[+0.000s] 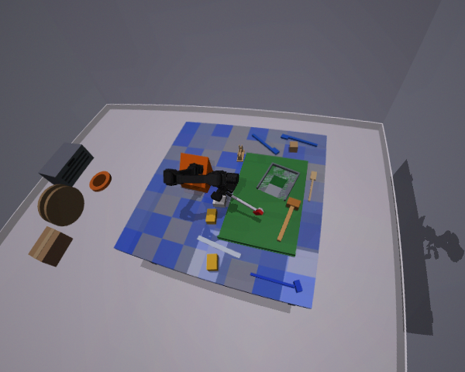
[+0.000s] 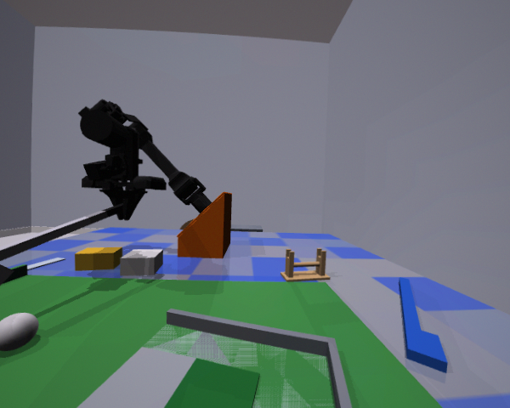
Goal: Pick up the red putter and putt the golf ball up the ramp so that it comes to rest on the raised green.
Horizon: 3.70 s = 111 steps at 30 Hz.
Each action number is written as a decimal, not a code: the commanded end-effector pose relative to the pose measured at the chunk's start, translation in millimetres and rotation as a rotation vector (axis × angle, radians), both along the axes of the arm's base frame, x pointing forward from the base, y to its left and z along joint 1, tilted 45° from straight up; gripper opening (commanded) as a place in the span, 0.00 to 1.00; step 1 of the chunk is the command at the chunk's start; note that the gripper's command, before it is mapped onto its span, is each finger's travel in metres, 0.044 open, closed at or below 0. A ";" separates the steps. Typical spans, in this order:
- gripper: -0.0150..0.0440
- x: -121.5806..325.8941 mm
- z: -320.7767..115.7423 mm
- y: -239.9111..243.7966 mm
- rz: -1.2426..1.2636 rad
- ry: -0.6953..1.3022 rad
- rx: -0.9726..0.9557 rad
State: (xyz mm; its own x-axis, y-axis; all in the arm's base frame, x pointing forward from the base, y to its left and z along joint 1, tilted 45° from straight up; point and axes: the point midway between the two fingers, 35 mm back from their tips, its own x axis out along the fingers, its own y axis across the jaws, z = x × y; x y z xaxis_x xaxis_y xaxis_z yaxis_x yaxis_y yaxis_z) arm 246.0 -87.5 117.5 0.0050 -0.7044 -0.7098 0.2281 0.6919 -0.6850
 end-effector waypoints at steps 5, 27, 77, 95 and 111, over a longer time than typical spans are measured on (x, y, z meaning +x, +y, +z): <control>0.25 -2.9 6.2 -3.2 -0.026 -0.033 -0.011; 0.25 -2.6 -27.7 -37.7 -0.026 -0.034 -0.013; 0.25 3.4 -45.2 -52.8 -0.026 -0.028 -0.004; 0.25 25.3 -111.2 28.1 -0.025 -0.035 -0.008; 0.25 24.0 -82.8 59.4 -0.020 -0.020 -0.012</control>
State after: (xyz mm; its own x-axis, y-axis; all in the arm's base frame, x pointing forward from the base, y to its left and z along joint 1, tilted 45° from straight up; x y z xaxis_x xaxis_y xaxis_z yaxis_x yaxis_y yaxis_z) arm 269.9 -28.1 35.4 0.0042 -0.7127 -0.7015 0.2578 0.6786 -0.6878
